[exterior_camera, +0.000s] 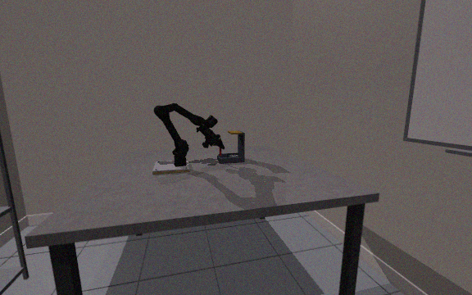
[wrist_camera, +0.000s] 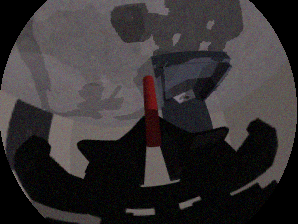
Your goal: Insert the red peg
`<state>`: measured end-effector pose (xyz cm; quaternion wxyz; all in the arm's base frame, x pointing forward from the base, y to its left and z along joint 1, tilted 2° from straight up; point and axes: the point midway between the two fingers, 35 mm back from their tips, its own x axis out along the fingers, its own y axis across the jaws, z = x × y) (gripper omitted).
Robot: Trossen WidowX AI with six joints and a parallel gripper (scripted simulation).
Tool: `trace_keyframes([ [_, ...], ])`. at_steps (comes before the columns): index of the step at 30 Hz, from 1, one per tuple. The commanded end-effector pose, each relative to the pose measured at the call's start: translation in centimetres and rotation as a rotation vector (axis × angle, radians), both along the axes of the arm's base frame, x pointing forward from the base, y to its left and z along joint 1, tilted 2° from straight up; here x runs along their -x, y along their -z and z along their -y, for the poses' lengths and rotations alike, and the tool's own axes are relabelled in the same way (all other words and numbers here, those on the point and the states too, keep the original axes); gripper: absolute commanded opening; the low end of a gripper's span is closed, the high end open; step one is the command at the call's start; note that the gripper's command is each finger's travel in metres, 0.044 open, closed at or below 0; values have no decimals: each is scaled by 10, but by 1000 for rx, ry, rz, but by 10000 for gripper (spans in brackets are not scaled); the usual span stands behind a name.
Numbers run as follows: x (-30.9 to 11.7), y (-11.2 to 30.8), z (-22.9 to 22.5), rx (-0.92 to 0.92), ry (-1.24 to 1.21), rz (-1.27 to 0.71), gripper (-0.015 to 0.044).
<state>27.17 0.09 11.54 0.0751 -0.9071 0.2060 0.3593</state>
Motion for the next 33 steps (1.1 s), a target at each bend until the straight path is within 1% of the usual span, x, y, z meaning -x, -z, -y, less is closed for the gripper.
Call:
trace_keyframes([
  [1, -6, -1, -6, 0, -6, 2, 0],
  [33, -42, 5, -61, -1, -87, 4, 0],
])
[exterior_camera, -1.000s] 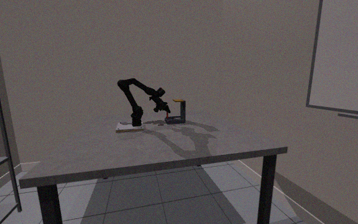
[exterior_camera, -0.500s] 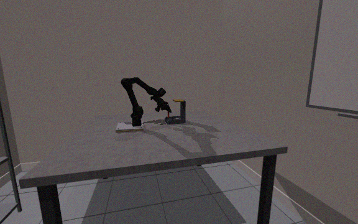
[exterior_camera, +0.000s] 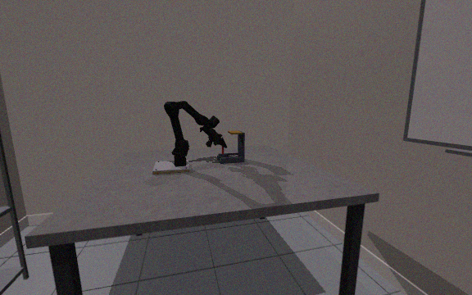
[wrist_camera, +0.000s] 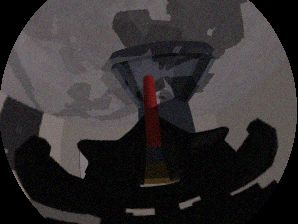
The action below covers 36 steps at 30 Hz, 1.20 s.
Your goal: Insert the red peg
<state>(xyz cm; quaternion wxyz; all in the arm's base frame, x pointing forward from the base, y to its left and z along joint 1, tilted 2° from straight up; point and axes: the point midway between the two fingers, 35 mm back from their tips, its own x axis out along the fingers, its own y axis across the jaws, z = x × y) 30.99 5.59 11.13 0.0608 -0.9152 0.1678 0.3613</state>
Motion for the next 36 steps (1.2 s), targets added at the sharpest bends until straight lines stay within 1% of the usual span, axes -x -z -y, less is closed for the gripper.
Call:
trace_keyframes([
  [1, -5, 1, -8, 0, -6, 3, 0],
  [6, -9, 3, -17, 0, -19, 3, 0],
  [22, -44, 1, -12, 1, -20, 7, 0],
  [36, -50, 1, -9, 1, -20, 7, 0],
])
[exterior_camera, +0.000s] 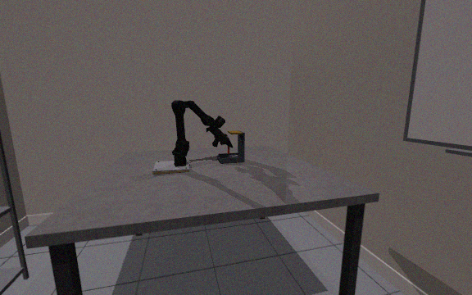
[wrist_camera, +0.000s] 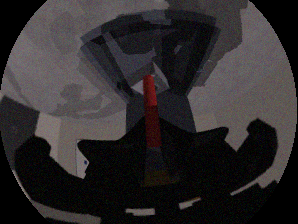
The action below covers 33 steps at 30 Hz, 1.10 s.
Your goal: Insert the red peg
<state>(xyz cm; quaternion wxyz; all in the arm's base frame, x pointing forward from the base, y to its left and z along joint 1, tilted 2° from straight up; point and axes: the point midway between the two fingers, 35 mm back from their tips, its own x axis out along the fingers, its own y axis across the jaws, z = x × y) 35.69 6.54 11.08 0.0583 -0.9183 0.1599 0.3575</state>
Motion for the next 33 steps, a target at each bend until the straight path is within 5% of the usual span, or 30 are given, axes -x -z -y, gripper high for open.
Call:
trace_keyframes([
  [1, -3, 1, 0, 1, -4, -2, 0],
  [33, -22, -1, 6, 1, -4, 0, 0],
])
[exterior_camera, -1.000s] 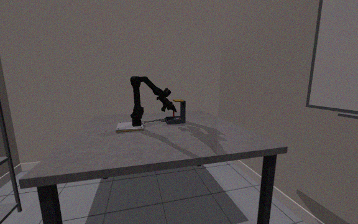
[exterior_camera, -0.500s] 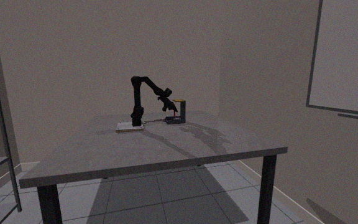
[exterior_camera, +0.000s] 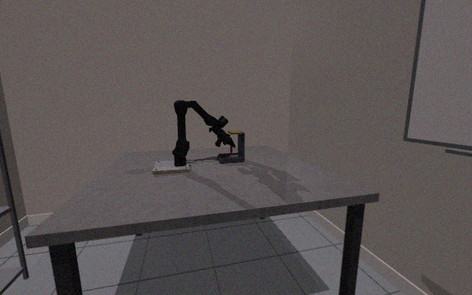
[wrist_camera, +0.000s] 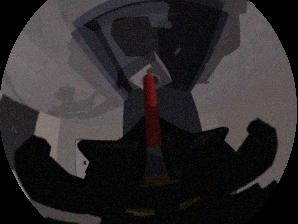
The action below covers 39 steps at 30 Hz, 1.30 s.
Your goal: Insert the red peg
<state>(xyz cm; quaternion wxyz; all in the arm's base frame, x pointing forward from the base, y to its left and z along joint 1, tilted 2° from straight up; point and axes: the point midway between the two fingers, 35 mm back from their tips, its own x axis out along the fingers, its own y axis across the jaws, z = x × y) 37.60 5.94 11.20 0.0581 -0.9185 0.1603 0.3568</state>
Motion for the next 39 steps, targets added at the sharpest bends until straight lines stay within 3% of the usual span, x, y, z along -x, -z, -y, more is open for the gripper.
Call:
trace_keyframes([
  [1, -3, 0, 0, 0, -4, -2, 0],
  [39, -19, 6, -1, 0, -4, 0, 0],
])
